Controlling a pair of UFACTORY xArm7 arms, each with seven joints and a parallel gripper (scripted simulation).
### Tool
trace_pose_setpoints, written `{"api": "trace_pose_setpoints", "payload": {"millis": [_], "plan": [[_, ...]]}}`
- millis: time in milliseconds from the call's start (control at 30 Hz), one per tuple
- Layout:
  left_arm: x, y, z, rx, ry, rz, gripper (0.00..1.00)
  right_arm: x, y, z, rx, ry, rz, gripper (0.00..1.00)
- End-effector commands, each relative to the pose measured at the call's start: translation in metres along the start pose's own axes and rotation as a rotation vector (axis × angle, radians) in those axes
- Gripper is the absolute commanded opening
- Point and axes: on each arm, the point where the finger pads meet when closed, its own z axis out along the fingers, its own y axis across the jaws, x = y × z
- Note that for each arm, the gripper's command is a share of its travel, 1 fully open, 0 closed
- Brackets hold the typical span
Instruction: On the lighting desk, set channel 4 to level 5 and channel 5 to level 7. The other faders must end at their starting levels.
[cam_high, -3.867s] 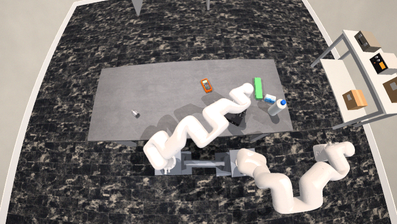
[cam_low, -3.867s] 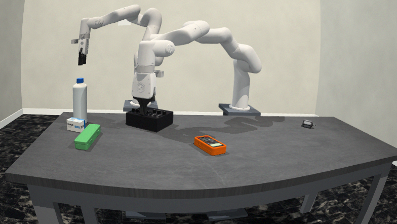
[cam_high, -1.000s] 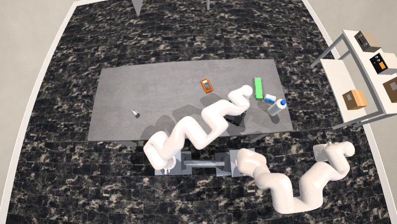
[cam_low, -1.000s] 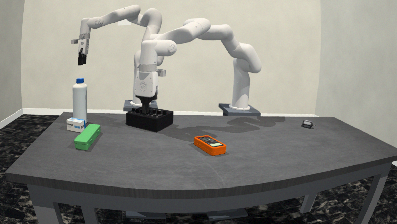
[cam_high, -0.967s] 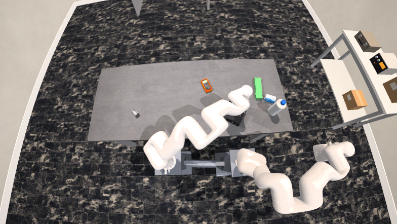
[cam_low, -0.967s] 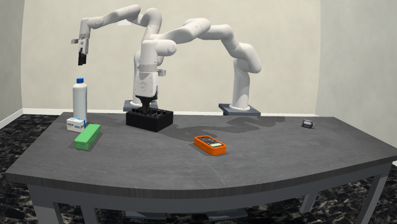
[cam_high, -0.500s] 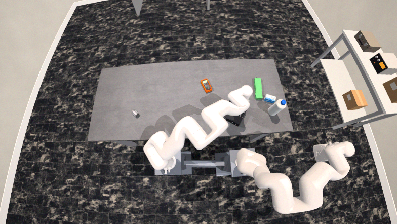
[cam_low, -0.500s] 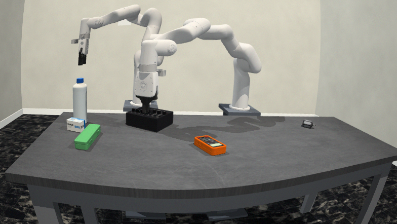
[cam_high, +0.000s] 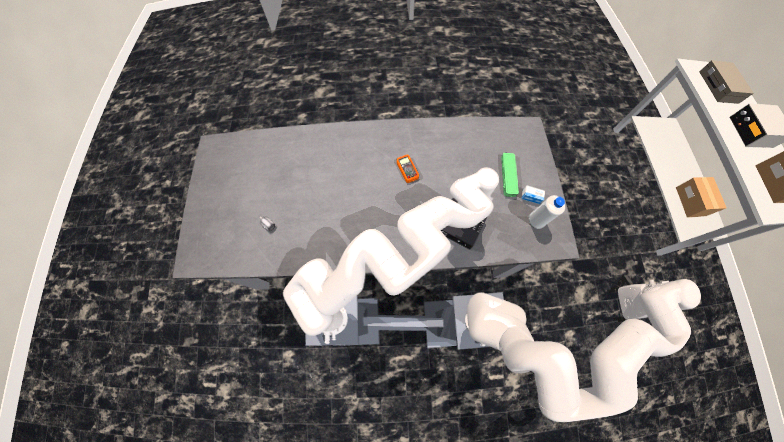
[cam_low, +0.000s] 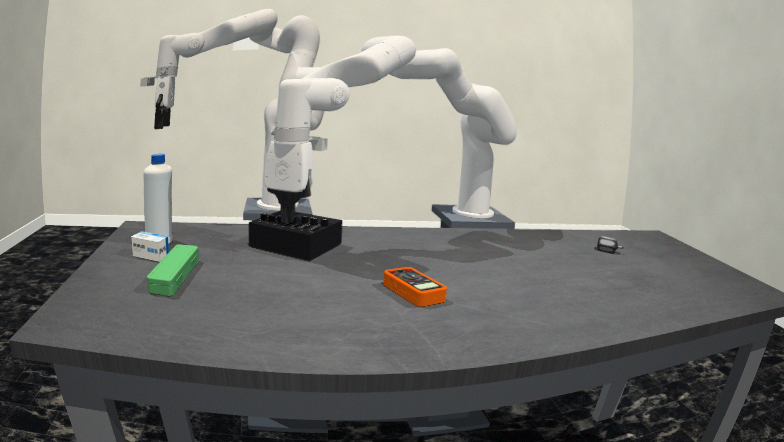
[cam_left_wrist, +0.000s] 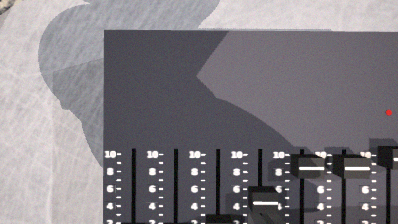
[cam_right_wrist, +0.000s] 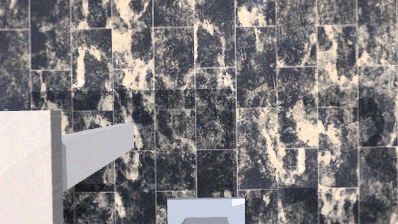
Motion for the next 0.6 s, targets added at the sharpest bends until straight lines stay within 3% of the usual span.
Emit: {"api": "trace_pose_setpoints", "payload": {"millis": [0,567], "plan": [[-0.0037,-0.0004,-0.0026,0.002,-0.005,0.000,0.00,0.0010,-0.0003,-0.0015,0.001,0.004,0.000,1.00],[-0.0060,-0.0004,-0.0090,0.002,-0.005,0.000,0.00,0.0010,-0.0003,-0.0015,0.001,0.004,0.000,1.00]]}}
